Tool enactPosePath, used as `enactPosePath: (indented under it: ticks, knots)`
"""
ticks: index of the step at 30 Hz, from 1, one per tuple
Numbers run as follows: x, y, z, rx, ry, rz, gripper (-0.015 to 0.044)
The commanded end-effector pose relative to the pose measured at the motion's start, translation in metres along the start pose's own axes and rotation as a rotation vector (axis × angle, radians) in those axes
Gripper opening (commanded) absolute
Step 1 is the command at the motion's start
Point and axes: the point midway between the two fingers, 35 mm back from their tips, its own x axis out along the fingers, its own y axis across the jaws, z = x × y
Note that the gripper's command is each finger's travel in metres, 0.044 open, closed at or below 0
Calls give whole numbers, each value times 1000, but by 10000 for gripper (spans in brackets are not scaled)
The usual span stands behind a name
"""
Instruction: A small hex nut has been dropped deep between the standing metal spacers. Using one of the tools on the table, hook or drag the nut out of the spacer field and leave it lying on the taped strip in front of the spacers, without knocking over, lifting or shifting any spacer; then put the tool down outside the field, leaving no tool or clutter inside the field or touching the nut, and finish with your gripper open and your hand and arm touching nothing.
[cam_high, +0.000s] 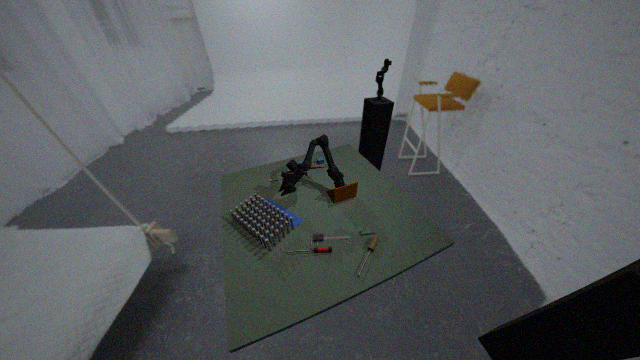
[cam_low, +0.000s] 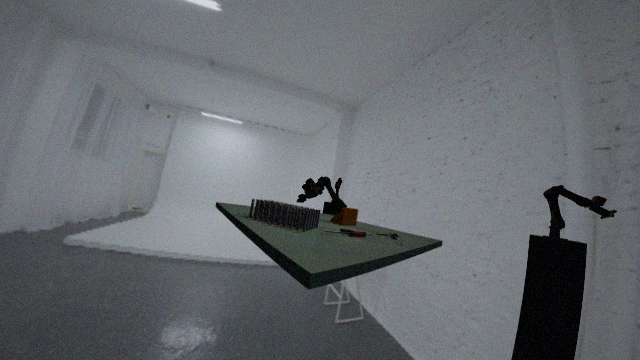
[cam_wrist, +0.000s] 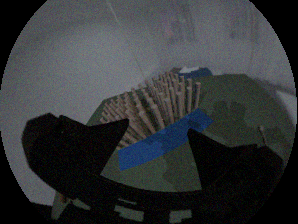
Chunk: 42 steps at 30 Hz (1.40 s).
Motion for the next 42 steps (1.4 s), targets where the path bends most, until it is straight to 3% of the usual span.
enactPosePath:
  ticks: [1, 15, 21, 28, 42]
  knots:
    - [0, -1, -1, 6, 4, -4, 440]
    - [2, 11, 0, 7, 14, 23, 440]
    - [4, 116, -3, 4, 126, 232, 440]
    - [-19, 234, -31, -56, 277, 407, 440]
    - [-124, 406, -149, -251, 583, 541, 440]
